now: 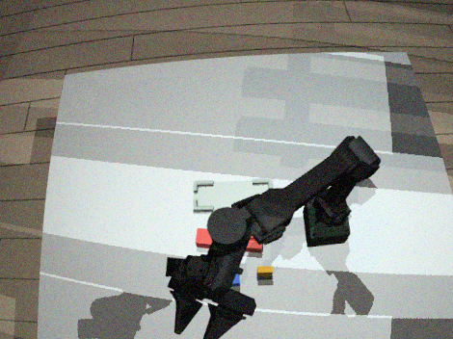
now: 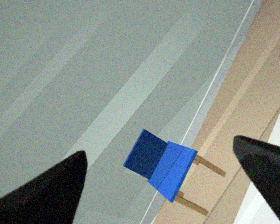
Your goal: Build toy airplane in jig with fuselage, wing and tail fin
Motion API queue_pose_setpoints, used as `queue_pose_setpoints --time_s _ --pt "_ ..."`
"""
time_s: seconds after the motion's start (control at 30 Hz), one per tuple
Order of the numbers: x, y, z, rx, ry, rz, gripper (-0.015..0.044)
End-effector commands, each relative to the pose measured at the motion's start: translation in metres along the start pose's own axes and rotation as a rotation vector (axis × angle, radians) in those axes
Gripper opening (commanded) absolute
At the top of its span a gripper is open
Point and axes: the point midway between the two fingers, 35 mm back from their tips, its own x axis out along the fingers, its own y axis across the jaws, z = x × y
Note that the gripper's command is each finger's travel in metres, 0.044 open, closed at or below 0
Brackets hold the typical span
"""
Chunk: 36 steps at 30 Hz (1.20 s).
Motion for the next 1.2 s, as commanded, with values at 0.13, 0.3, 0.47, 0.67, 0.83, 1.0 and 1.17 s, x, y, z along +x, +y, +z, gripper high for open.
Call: queue_pose_setpoints --time_s 0.13,0.3,0.47,0.67,0.83,1.0,1.17 --pt "-0.03 -0.14 -0.022 0.058 0.057 -0.438 0.044" --pt "-0.07 -0.212 -0.047 0.105 0.142 -0.693 0.044" --pt "-0.125 -0.27 -0.083 0.166 0.273 -0.935 0.044" --pt "-0.201 -0.312 -0.136 0.268 0.496 -1.181 0.044" --pt "-0.256 -0.321 -0.176 0.36 0.695 -1.308 0.044" --pt "-0.258 -0.321 -0.177 0.364 0.703 -1.312 0.044" --pt "-0.257 -0.331 -0.184 0.364 0.703 -1.312 0.044"
